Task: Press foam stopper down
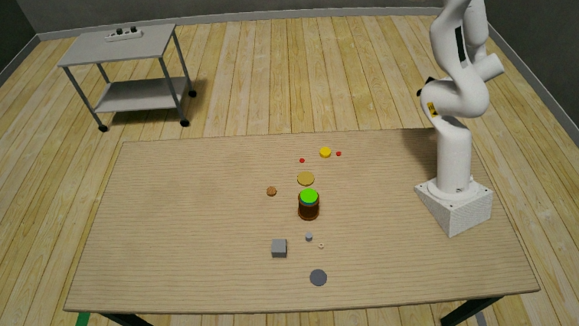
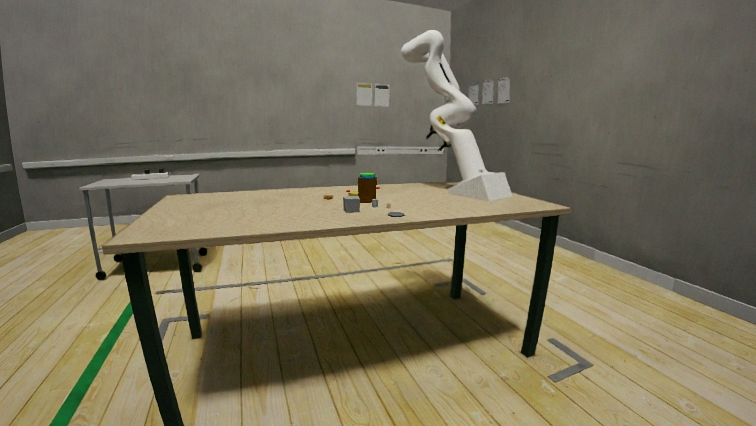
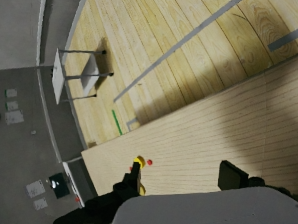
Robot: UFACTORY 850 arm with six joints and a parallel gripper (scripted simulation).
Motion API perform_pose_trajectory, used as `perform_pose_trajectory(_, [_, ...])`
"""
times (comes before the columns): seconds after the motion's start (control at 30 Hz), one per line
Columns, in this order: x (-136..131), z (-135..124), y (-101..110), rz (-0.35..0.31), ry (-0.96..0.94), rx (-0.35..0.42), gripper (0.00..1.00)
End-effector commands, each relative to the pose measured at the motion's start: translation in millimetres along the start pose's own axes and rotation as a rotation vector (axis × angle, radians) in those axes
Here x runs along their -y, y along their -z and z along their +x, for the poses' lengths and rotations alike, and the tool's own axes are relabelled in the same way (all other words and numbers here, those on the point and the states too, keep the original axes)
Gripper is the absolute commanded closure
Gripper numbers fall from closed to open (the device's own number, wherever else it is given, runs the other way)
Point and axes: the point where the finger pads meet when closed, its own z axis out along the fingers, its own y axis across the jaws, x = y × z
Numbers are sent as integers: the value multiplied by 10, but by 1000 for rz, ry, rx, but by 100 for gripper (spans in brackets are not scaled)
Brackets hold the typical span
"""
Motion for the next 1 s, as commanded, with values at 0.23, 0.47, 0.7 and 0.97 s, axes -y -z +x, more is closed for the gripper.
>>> perform_pose_trajectory(0.23, [1,4,3,0,1,0,0])
perform_pose_trajectory(0.47, [1,4,3,0,1,0,0])
perform_pose_trajectory(0.7, [3,2,-4,-2,2,10,100])
perform_pose_trajectory(0.97, [33,-18,-97,-33,23,153,100])
